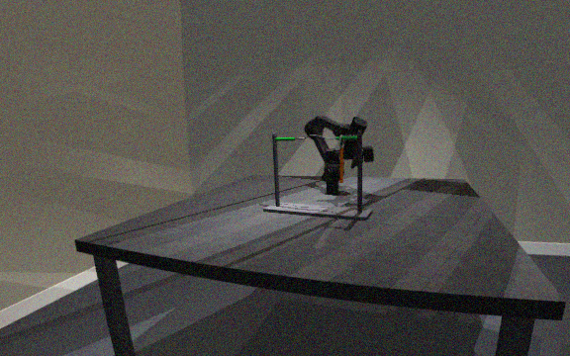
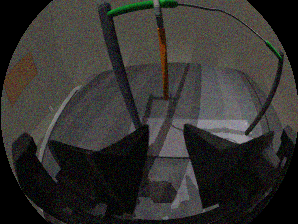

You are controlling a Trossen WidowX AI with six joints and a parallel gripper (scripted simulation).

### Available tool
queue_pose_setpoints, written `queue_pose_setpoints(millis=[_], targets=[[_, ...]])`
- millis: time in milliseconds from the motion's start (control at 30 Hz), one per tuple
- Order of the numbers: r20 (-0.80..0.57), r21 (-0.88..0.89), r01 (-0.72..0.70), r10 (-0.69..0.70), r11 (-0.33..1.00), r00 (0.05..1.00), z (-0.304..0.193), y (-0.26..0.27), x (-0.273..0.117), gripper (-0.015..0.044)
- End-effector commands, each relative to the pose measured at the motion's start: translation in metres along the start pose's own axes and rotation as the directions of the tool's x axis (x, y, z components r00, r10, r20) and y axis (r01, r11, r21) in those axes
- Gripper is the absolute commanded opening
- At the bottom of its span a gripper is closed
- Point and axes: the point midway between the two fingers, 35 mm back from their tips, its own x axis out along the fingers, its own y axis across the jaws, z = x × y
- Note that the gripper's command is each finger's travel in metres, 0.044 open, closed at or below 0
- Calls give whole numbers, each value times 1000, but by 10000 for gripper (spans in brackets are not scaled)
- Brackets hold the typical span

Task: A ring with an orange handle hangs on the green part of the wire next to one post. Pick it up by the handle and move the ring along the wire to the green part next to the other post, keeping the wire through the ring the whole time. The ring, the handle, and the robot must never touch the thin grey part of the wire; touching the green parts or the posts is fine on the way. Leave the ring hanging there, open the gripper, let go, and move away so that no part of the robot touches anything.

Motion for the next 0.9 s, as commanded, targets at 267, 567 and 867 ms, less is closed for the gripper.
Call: queue_pose_setpoints(millis=[267,567,867], targets=[[5,5,4,-4,1000,1000,1,-1,0,160],[5,5,4,-4,1000,1000,1,-1,0,160],[4,-3,0,0,1000,1000,1,-2,-50,370]])
